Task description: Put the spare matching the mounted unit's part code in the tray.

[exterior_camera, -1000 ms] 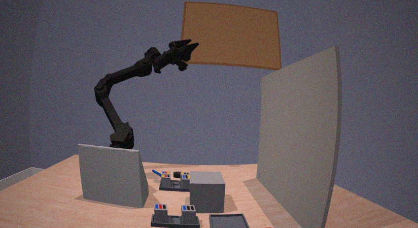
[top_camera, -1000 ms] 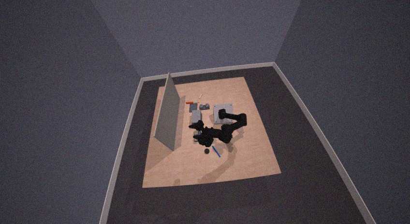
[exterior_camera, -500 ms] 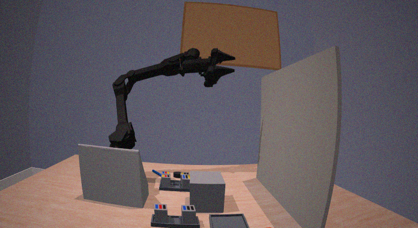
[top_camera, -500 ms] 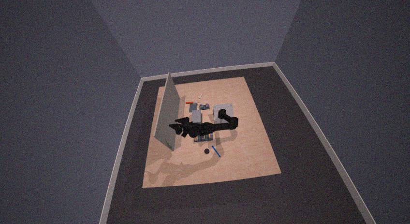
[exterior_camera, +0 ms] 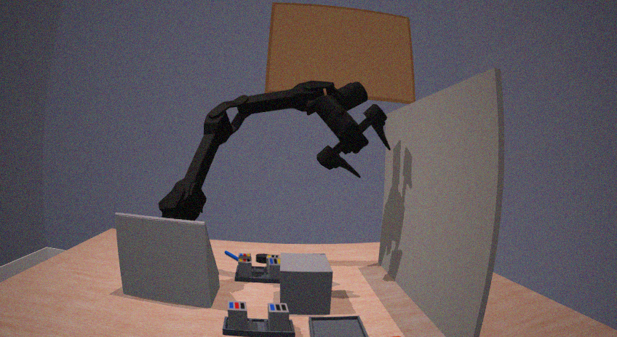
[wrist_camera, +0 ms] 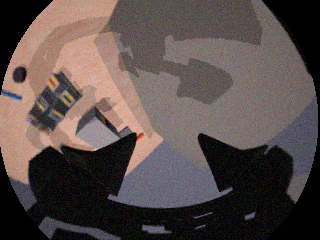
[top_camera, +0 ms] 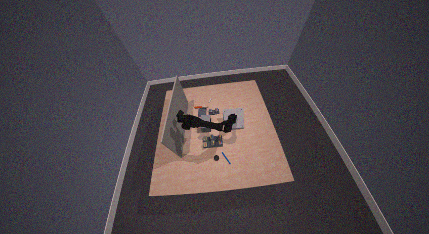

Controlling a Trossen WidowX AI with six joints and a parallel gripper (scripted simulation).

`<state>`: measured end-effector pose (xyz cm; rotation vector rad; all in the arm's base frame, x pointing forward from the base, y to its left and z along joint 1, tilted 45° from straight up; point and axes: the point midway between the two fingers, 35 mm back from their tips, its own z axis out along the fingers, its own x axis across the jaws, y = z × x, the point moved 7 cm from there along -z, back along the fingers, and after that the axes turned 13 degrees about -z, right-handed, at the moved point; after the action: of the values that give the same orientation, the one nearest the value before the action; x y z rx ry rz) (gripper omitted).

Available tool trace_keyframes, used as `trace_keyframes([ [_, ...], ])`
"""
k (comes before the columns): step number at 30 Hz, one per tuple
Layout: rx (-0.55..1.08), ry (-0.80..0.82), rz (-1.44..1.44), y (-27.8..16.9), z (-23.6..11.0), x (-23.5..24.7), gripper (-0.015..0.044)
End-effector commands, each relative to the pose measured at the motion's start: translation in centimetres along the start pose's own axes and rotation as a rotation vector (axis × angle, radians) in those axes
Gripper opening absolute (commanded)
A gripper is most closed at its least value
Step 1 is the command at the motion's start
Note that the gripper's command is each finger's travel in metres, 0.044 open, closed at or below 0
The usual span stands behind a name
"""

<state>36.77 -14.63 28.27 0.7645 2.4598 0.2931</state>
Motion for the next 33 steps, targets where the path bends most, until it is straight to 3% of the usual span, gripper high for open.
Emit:
trace_keyframes([
  [1,-0.020,0.203,0.232,-2.3,3.2,1.0,0.0440],
  [10,0.027,0.828,1.071,-8.8,10.4,5.3,0.0440],
  [19,0.030,0.839,1.089,-8.8,10.6,5.5,0.0440],
  [25,0.023,0.838,1.094,-6.7,14.5,8.9,0.0440],
  [33,0.023,0.838,1.094,-6.7,14.7,9.0,0.0440],
])
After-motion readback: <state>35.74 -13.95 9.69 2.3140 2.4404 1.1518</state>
